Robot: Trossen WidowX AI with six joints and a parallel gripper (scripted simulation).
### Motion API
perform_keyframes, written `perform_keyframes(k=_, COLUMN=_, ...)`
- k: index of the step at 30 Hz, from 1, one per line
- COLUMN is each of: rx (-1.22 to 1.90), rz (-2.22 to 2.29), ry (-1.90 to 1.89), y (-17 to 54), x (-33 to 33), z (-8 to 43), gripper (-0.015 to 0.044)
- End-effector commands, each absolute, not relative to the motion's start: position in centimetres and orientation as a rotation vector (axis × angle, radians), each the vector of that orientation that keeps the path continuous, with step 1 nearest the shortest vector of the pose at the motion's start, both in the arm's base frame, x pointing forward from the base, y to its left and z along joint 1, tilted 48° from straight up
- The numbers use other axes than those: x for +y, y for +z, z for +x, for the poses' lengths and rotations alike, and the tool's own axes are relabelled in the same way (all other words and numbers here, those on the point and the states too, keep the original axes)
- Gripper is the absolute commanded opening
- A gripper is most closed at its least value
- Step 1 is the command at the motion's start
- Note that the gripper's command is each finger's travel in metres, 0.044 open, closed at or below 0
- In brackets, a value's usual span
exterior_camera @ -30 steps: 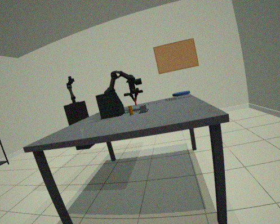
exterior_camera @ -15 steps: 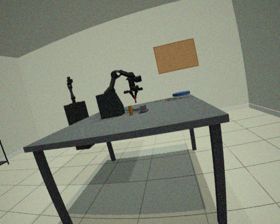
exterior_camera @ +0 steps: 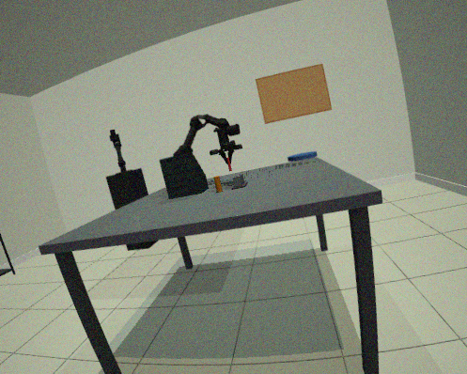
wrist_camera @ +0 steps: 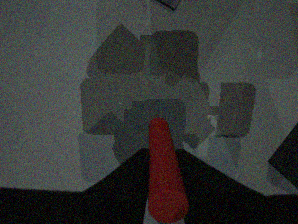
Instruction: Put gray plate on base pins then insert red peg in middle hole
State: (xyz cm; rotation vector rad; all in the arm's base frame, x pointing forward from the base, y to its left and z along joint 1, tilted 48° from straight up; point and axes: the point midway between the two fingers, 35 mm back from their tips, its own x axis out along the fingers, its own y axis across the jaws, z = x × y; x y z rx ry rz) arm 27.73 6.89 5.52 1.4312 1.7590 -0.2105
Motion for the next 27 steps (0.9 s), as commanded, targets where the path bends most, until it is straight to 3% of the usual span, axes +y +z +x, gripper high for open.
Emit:
perform_keyframes(k=1, rx=1.753, rz=1.425, ry=-0.213, y=5.0, x=6.2, z=28.5, gripper=0.0)
perform_keyframes(k=27, rx=1.749, rz=1.423, ry=-0.209, y=0.2, x=1.4, z=32.6, gripper=0.0)
